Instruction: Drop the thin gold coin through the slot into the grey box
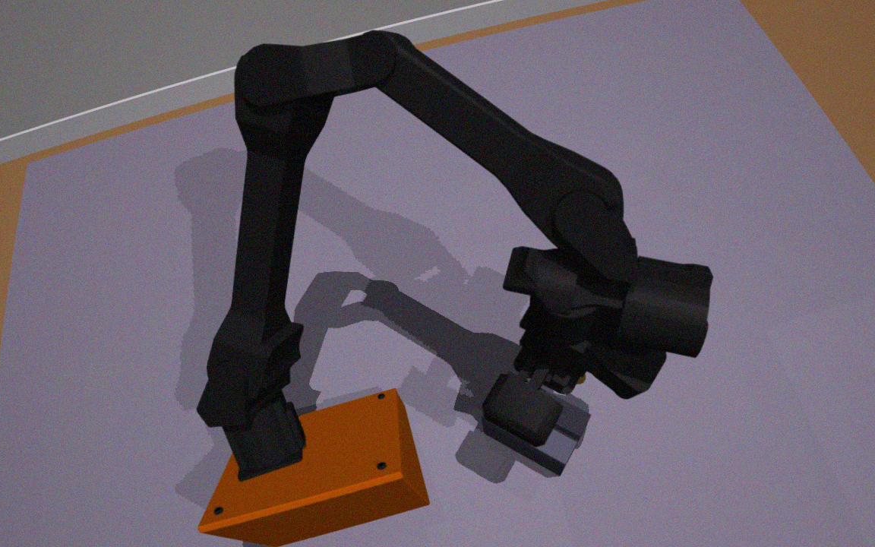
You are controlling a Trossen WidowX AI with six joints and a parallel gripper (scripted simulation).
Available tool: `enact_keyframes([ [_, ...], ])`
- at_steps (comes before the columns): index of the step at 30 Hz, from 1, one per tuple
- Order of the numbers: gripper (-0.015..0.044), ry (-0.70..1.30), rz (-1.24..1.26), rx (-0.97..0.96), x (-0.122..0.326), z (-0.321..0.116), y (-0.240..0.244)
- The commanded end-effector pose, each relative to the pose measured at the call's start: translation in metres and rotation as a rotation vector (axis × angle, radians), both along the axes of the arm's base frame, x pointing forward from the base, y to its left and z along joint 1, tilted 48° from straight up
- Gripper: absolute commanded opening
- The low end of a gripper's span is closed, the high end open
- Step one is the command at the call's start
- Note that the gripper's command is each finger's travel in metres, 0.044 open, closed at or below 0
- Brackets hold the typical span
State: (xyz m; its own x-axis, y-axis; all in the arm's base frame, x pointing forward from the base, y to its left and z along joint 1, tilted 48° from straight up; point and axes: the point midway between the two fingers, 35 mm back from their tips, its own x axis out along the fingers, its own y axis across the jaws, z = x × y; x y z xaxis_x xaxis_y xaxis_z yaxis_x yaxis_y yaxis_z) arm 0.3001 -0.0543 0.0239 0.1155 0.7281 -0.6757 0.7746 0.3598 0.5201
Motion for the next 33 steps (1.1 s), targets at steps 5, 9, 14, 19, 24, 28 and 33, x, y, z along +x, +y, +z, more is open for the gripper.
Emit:
enact_keyframes([
  [5, 0.0000, 0.003, 0.003, 0.002, -0.017, -0.015, -0.009],
  [9, 0.0000, 0.003, 0.003, 0.005, -0.025, -0.021, -0.012],
  [14, 0.0000, 0.003, 0.004, 0.007, -0.031, -0.026, -0.015],
  [19, 0.0000, 0.002, 0.000, 0.007, -0.025, -0.021, -0.013],
  [24, 0.0000, 0.002, 0.000, 0.007, -0.025, -0.021, -0.013],
  [28, 0.0000, 0.002, 0.000, 0.007, -0.026, -0.021, -0.013],
  [33, 0.0000, 0.003, -0.001, 0.007, -0.029, -0.024, -0.014],
])
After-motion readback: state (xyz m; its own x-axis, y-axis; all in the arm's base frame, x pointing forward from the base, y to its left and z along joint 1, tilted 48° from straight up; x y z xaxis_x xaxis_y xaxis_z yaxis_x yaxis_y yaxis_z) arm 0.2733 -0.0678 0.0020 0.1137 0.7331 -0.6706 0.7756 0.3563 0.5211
